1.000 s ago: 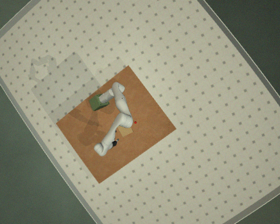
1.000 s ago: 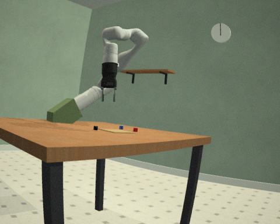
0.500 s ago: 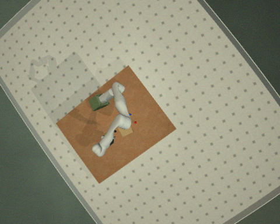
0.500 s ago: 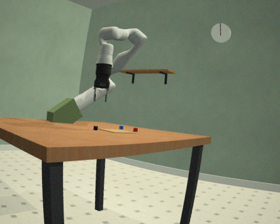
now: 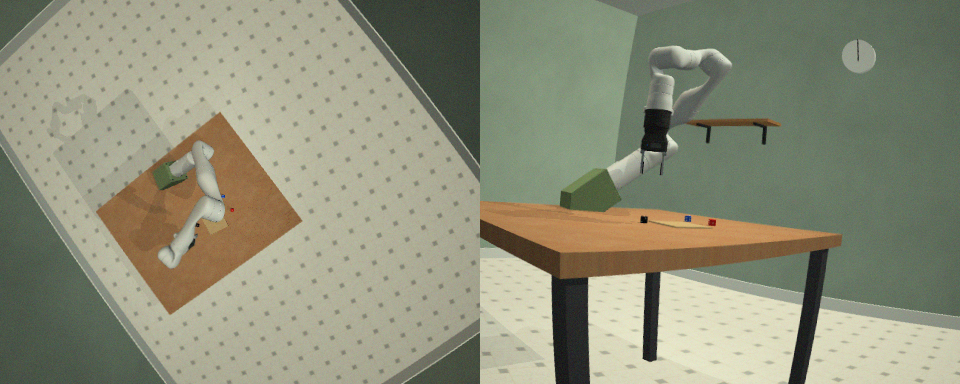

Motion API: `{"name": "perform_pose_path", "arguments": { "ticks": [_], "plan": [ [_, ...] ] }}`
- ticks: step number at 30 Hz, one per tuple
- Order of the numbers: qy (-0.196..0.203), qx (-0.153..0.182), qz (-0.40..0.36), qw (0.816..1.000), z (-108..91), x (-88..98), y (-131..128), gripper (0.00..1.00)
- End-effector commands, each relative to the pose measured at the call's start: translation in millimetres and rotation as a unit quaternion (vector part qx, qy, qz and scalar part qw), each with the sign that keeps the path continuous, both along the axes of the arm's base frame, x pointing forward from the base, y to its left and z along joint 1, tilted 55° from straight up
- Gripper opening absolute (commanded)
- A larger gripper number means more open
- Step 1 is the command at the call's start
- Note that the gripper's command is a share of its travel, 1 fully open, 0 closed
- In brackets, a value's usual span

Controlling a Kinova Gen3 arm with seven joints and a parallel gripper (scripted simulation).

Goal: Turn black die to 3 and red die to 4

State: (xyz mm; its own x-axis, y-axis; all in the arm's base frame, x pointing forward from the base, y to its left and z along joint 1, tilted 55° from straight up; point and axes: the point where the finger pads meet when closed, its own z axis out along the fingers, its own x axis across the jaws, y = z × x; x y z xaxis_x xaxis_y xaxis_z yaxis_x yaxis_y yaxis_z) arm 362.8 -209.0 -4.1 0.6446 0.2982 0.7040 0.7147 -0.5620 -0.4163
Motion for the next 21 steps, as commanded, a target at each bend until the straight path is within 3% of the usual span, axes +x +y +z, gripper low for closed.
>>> {"name": "perform_pose_path", "arguments": {
  "ticks": [1,6,17,21],
  "plan": [
    [0.000,0.000,-0.001,1.000,-0.2,0.0,0,1.00],
    [0.000,-0.001,-0.003,1.000,-7.9,3.6,10,1.00],
    [0.000,-0.001,-0.003,1.000,-53.8,25.3,71,1.00],
    [0.000,-0.001,-0.003,1.000,-59.6,28.0,78,1.00]
  ]
}}
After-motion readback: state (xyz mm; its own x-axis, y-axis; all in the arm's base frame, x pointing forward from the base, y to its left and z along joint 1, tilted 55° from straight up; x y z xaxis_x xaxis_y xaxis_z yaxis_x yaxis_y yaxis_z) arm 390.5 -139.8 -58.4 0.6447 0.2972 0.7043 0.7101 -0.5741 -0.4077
